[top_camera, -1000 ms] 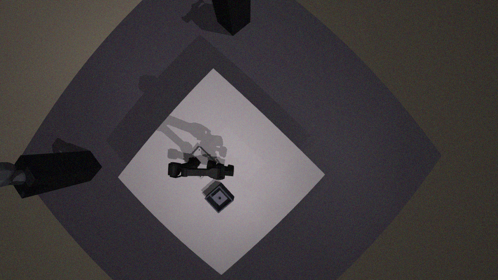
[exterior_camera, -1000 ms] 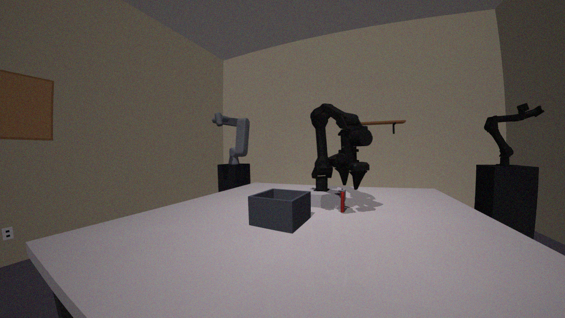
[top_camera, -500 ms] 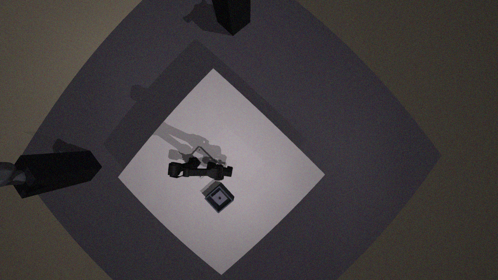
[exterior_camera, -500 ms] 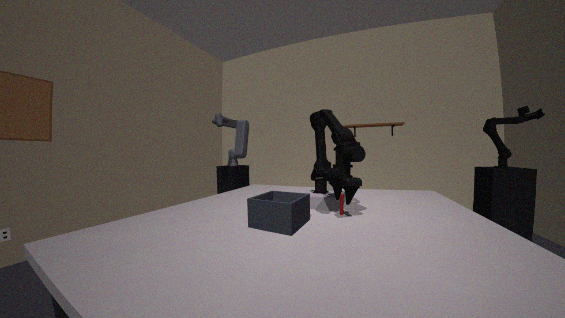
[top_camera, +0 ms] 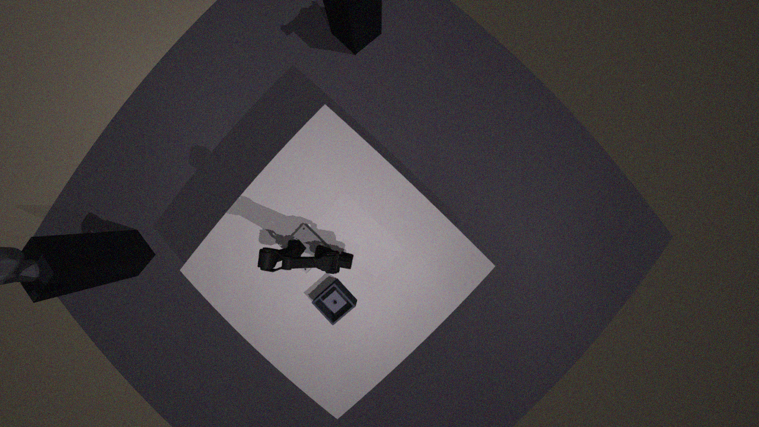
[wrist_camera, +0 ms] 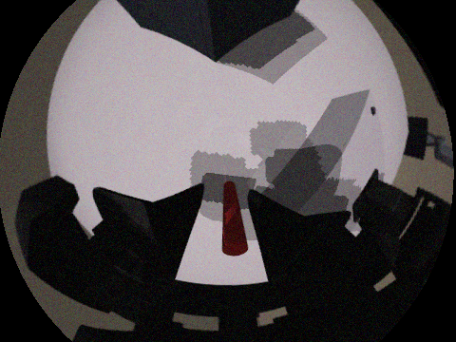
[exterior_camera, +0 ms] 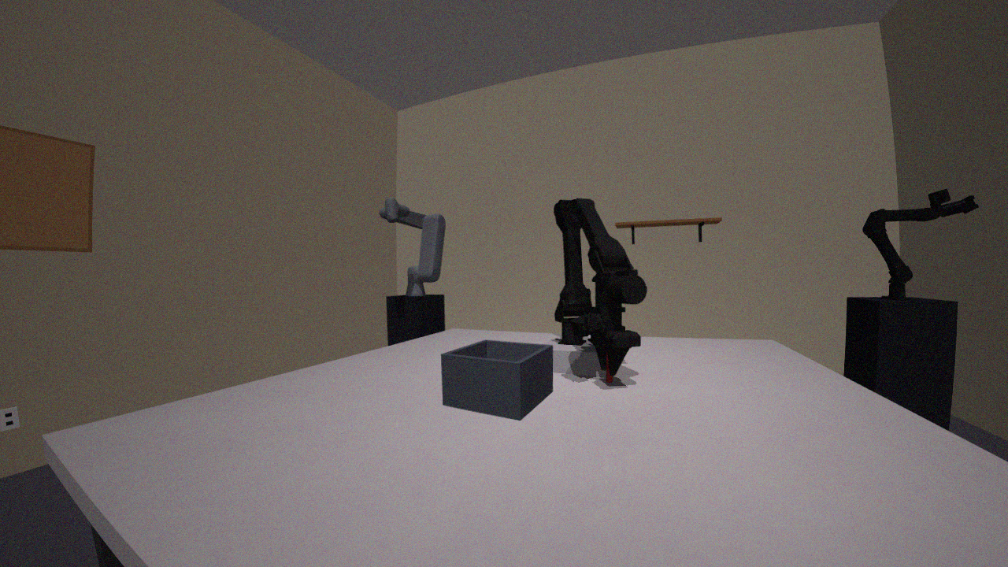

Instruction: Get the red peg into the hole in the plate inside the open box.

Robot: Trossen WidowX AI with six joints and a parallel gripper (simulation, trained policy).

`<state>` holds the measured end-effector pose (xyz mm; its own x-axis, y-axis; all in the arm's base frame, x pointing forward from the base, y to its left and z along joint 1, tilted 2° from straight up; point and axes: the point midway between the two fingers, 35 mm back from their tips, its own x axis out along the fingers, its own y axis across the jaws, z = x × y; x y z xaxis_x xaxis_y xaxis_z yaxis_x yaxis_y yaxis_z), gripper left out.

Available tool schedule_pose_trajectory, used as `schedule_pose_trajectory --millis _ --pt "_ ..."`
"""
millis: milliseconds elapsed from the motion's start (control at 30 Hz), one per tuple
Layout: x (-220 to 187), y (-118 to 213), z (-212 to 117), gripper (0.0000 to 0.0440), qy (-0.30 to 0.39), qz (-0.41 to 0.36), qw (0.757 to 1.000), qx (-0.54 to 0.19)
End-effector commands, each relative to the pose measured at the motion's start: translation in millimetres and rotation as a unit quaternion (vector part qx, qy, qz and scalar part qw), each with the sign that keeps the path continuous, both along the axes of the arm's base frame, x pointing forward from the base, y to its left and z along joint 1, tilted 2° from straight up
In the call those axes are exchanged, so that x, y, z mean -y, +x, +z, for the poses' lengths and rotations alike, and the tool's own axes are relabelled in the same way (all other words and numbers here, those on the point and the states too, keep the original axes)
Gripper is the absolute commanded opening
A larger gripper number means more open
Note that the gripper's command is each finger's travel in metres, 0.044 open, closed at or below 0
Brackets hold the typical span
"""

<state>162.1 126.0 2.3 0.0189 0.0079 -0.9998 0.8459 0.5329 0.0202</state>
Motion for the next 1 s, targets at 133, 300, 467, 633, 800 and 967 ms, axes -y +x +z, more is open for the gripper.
schedule_pose_trajectory --millis 133,300,467,633,800,967 --pt "1 0 0 0.0026 0.015 0.002 1.0 -0.019" --pt "2 9 10 0.0 0.014 0.014 1.0 -0.001" --pt "8 19 27 0.0 -0.001 0.037 0.999 0.024" --pt "14 31 46 0.0 -0.016 0.059 0.997 0.049" --pt "22 45 68 0.0 -0.029 0.072 0.994 0.074" --pt "31 60 89 0.0 -0.041 0.075 0.992 0.094"
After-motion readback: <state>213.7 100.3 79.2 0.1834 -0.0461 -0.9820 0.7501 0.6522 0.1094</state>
